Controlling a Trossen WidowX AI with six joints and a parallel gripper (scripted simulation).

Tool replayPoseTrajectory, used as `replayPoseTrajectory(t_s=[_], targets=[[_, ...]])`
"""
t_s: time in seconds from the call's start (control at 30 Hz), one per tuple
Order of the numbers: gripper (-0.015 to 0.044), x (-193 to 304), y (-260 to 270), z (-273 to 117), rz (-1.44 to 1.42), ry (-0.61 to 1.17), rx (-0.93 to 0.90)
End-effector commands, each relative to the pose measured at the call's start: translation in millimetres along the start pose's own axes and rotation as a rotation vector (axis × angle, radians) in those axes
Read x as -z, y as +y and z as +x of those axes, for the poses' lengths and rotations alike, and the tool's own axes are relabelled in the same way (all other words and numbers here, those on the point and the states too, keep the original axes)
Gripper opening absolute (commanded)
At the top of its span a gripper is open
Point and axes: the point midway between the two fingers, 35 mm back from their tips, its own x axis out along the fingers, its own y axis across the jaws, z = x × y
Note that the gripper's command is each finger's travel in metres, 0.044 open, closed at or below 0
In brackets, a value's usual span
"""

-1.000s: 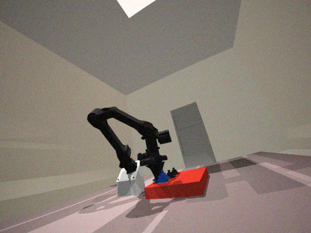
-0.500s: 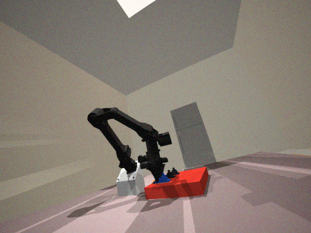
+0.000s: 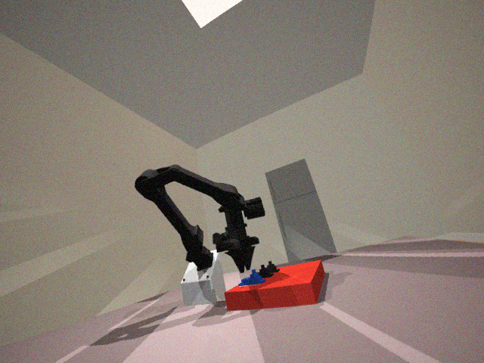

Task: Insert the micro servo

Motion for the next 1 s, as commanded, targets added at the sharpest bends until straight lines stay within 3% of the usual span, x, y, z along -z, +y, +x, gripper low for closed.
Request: replayPoseTrajectory(t_s=[0.0,0.33,0.53,0.97], targets=[[0.0187,0.2,0.0,-4.7,0.003,-0.004,0.001],[0.044,65.8,1.0,-41.0,0.005,0.0,0.003],[0.044,109.3,1.3,-68.7,0.007,0.001,0.004],[0.044,103.3,3.7,-112.9,0.011,0.007,0.002]])
